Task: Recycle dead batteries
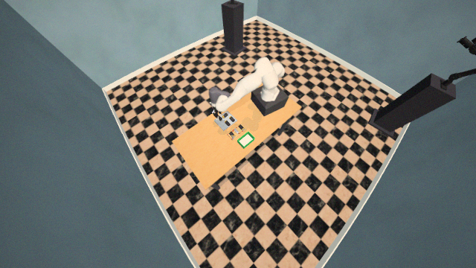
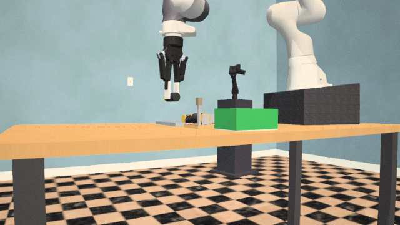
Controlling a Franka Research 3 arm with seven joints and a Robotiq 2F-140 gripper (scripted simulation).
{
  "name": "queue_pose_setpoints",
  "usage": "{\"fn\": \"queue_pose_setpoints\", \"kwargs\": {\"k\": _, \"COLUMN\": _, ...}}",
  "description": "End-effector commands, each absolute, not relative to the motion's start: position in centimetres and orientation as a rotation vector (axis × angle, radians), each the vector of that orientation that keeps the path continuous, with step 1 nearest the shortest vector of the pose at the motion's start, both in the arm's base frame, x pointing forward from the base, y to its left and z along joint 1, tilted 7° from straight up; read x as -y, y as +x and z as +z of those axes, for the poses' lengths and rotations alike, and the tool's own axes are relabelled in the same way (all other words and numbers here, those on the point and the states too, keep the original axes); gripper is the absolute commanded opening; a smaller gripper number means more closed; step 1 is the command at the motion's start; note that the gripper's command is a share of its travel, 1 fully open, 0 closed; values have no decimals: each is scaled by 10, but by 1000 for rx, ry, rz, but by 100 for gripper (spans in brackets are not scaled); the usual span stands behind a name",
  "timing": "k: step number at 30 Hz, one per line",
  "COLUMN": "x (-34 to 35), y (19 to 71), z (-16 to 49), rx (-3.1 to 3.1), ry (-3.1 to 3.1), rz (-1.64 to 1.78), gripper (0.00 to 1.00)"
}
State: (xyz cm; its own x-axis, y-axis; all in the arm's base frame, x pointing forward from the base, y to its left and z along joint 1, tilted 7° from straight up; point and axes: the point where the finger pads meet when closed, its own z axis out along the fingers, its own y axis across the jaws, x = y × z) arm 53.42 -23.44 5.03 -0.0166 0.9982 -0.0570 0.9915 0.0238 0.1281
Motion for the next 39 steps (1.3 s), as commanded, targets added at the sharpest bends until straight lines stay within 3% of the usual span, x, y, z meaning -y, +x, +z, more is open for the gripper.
{"fn": "queue_pose_setpoints", "kwargs": {"k": 1, "x": 232, "y": 528, "z": 78, "rx": -2133, "ry": 2145, "rz": 80, "gripper": 16}}
{"fn": "queue_pose_setpoints", "kwargs": {"k": 30, "x": 229, "y": 527, "z": 80, "rx": -1953, "ry": 2316, "rz": 94, "gripper": 16}}
{"fn": "queue_pose_setpoints", "kwargs": {"k": 39, "x": 180, "y": 521, "z": 77, "rx": -1953, "ry": 2316, "rz": 94, "gripper": 16}}
